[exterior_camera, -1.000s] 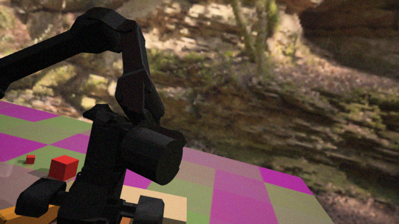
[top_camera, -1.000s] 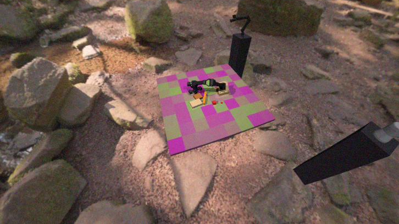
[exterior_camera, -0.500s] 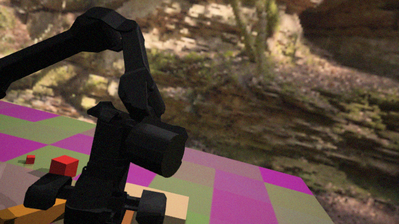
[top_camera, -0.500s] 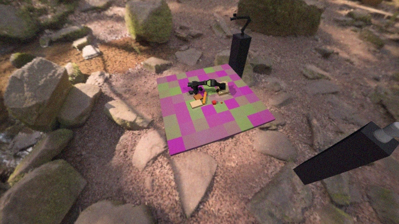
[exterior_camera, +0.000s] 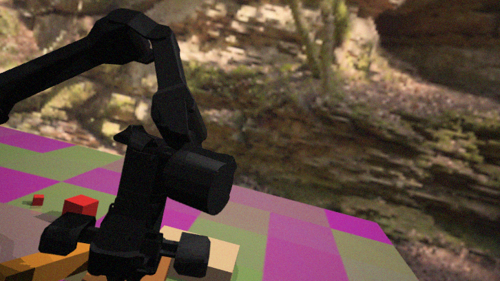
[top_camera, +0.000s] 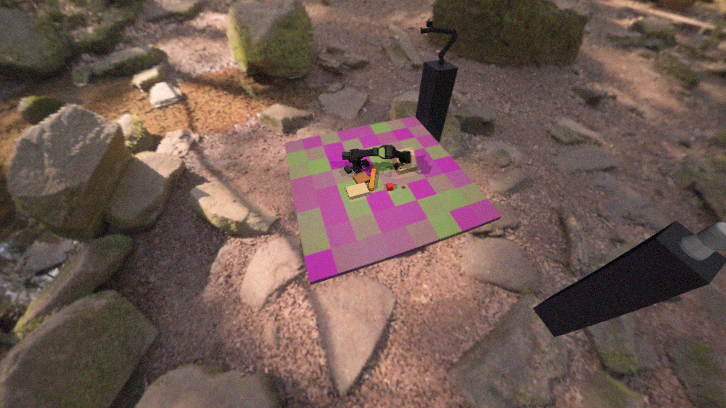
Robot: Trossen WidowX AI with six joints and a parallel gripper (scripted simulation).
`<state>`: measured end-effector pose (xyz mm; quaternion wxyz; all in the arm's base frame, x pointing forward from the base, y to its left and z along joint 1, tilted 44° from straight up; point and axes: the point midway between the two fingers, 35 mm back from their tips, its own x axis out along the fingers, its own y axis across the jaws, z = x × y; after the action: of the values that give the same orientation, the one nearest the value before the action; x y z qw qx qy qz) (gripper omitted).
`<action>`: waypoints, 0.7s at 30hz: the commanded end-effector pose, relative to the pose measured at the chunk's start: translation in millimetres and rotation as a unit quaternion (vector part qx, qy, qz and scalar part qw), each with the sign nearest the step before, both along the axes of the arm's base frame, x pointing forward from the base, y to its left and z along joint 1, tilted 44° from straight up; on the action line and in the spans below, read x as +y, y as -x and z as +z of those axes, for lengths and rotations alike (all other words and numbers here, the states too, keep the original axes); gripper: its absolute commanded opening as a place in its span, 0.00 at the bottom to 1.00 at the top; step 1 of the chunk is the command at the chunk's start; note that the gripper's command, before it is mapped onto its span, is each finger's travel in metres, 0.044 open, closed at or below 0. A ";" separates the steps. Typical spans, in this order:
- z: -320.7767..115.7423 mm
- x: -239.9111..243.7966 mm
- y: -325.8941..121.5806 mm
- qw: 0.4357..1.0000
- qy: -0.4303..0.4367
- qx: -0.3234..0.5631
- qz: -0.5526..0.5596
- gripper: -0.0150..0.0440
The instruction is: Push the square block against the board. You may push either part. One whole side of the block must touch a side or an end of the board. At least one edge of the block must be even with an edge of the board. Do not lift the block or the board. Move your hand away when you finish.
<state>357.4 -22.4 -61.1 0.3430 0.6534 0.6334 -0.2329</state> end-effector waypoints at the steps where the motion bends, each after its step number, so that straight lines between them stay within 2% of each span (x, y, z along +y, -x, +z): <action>1: 4.1 9.7 2.5 1.000 -0.006 0.003 0.004 0.25; 21: 17.7 25.2 6.0 1.000 -0.006 0.003 0.004 0.25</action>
<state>354.4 -6.4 -46.5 0.3427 0.6539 0.6330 -0.2330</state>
